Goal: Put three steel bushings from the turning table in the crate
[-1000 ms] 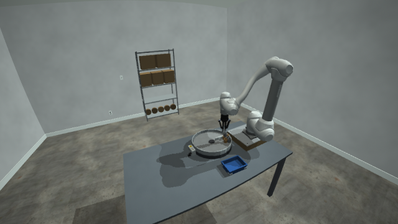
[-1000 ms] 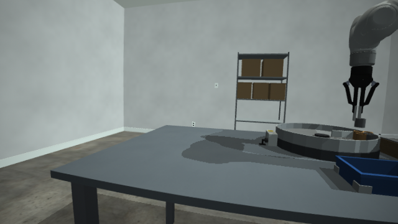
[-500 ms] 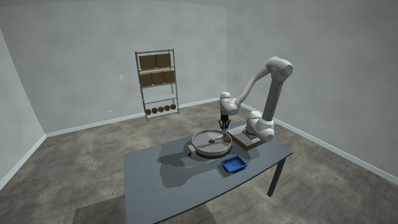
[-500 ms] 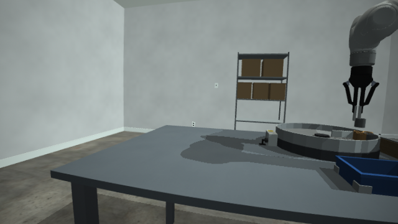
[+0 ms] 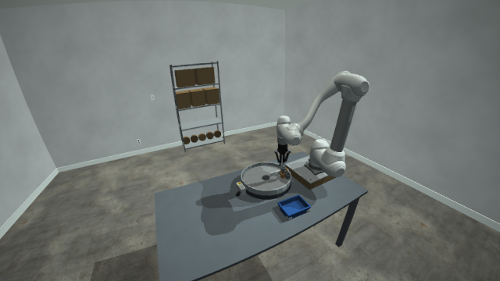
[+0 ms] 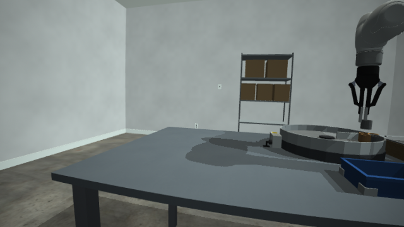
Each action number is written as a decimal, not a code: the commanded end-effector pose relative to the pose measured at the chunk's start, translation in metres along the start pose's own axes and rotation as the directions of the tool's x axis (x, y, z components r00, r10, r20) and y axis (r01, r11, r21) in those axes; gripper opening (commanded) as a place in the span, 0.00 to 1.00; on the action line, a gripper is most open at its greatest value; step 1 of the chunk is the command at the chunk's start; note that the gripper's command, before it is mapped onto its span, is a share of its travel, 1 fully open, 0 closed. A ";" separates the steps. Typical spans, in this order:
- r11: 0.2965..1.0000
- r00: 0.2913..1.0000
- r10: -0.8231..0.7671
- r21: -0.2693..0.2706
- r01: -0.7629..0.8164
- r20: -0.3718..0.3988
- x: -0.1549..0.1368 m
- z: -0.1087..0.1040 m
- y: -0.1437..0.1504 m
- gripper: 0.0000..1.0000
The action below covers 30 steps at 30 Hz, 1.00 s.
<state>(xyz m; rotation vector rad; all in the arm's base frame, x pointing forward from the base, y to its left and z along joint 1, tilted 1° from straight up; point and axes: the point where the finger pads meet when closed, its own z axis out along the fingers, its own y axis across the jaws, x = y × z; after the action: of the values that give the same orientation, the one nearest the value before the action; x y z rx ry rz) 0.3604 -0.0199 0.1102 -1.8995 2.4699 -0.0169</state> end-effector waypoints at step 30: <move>1.000 1.000 0.002 -0.004 -0.002 -0.003 -0.248 0.000 0.009 0.00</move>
<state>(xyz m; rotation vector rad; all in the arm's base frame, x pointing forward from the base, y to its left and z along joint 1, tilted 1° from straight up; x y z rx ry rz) 0.4042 0.1905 0.1154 -1.9039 2.4730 -0.0015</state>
